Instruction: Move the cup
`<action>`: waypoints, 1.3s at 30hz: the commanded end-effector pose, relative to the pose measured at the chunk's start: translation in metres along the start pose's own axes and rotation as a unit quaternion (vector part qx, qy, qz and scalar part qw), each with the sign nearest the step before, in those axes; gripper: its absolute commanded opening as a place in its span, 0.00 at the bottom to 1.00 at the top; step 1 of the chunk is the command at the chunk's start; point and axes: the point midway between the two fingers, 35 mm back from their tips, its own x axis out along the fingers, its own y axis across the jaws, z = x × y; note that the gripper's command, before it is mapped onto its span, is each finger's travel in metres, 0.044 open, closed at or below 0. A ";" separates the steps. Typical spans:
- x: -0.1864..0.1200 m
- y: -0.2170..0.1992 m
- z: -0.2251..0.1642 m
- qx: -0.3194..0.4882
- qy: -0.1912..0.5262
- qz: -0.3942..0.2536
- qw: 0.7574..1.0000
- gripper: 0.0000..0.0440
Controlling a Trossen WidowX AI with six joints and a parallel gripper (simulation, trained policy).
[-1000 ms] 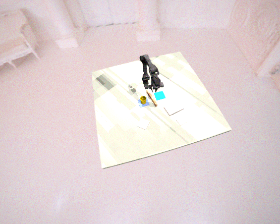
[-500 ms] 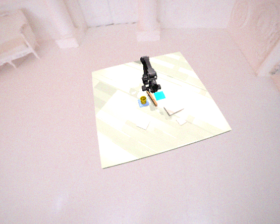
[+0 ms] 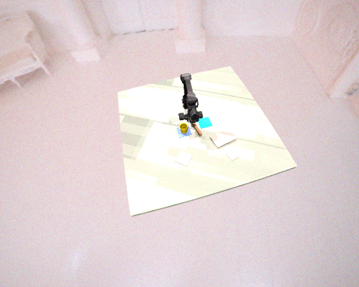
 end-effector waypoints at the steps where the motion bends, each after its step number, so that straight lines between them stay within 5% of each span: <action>1: 0.013 -0.004 -0.001 -0.004 0.017 -0.002 1.000 0.36; 25: 0.088 -0.019 -0.008 -0.081 0.059 0.013 0.995 0.41; 33: 0.094 -0.022 -0.011 -0.131 0.064 0.015 0.989 0.01; 39: 0.084 -0.023 -0.011 -0.158 0.055 0.019 0.986 0.02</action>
